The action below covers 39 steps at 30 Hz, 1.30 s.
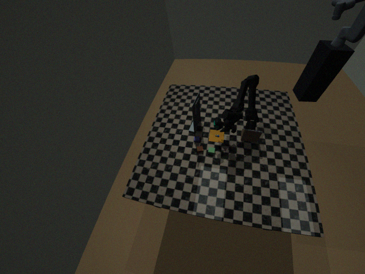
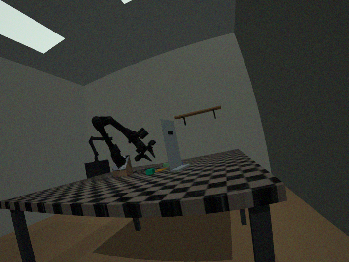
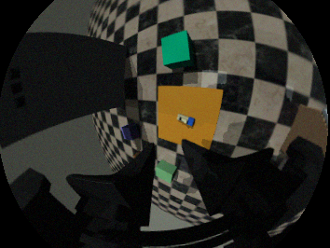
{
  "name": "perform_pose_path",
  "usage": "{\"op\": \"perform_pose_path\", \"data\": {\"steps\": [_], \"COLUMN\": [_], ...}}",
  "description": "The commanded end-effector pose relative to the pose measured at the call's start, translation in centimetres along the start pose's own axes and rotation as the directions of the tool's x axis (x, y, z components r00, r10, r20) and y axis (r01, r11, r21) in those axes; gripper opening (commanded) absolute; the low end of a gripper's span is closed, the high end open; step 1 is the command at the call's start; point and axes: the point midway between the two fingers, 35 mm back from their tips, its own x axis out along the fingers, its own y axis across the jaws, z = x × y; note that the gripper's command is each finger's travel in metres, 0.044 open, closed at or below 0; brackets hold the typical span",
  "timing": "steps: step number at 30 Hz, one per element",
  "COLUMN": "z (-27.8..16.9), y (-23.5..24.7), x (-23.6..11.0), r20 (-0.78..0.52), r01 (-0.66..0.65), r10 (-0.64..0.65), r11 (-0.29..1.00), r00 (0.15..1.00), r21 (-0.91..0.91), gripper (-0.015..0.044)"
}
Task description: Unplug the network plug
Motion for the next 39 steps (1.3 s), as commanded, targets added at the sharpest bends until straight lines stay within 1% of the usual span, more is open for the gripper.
{"op": "perform_pose_path", "data": {"steps": [1,34,35,39], "z": [0.1,0.6,0.4,0.3], "y": [0.3,1.8,1.6,2.2], "x": [-0.4,-3.8,-3.5,-4.2], "r20": [0.003,0.013,0.009,0.007], "r01": [-0.004,-0.008,-0.003,-0.004], "r10": [0.004,0.008,0.003,0.004], "r11": [1.000,1.000,1.000,1.000], "r00": [1.000,1.000,1.000,1.000], "r21": [0.008,0.007,-0.001,-0.001], "gripper": [0.0156,0.0156,0.0156,0.0156]}}
